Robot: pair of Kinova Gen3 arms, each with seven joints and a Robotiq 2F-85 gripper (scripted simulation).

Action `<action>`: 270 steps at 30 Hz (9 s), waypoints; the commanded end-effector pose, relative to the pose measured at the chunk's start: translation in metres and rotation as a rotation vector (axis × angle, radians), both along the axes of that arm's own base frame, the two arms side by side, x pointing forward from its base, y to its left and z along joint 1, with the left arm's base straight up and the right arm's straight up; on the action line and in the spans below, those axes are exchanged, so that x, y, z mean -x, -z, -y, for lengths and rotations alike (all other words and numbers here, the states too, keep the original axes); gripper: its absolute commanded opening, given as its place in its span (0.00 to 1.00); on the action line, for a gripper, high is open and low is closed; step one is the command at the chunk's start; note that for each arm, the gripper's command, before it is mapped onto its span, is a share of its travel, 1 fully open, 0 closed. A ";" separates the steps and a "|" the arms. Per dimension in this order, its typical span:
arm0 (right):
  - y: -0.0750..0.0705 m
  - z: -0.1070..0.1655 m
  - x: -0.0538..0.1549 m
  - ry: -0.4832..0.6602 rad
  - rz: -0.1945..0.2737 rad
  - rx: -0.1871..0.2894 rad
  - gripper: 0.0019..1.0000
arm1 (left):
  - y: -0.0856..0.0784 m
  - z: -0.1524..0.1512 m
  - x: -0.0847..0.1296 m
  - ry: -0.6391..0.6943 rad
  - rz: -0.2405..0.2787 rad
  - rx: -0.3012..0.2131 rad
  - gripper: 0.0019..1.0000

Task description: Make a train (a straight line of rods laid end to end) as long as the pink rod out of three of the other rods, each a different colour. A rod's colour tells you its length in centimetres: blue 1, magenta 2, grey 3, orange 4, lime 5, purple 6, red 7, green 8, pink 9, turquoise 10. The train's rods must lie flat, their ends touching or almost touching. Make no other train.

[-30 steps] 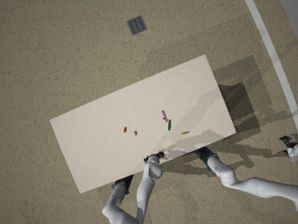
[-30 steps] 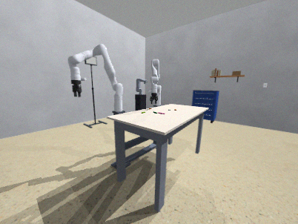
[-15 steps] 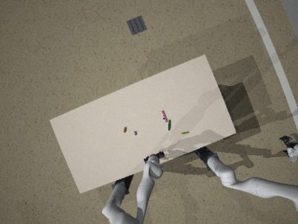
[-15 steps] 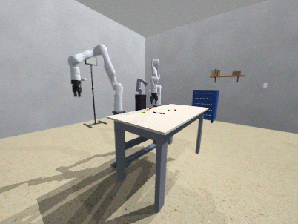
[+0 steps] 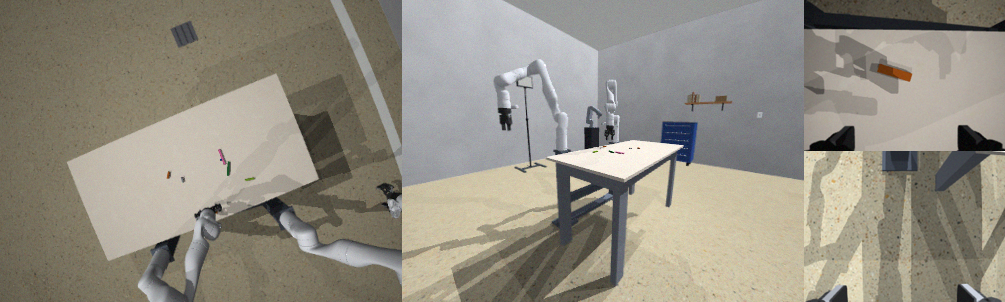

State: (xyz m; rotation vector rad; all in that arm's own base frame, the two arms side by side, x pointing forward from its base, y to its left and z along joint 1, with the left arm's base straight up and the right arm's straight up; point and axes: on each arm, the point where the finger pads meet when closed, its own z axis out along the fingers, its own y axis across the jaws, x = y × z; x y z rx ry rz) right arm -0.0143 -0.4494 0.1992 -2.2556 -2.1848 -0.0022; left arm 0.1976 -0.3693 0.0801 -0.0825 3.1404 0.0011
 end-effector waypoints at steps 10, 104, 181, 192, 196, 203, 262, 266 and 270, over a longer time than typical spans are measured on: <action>-0.001 0.000 0.000 0.000 0.000 0.002 1.00 | 0.000 0.010 -0.006 -0.117 -0.002 -0.002 1.00; -0.001 0.000 0.000 0.000 0.000 0.002 1.00 | -0.001 0.236 -0.006 -2.298 -0.002 0.002 1.00; -0.001 0.000 0.000 0.000 0.000 0.002 1.00 | -0.001 0.240 -0.003 -2.329 -0.002 0.002 1.00; -0.001 0.000 0.000 0.000 0.000 0.002 1.00 | -0.001 0.240 -0.003 -2.329 -0.002 0.002 1.00; -0.001 0.000 0.000 0.000 0.000 0.002 1.00 | -0.001 0.240 -0.003 -2.329 -0.002 0.002 1.00; -0.001 0.000 0.000 0.000 0.000 0.002 1.00 | -0.001 0.240 -0.003 -2.329 -0.002 0.002 1.00; -0.001 0.000 0.000 0.000 0.000 0.002 1.00 | 0.004 0.236 -0.006 -1.974 0.016 -0.024 1.00; -0.001 0.000 0.000 0.000 0.000 0.002 1.00 | 0.005 0.235 -0.007 -1.896 0.017 -0.030 1.00; -0.001 0.000 0.000 0.000 0.000 0.002 1.00 | 0.006 0.234 -0.007 -1.809 0.019 -0.036 1.00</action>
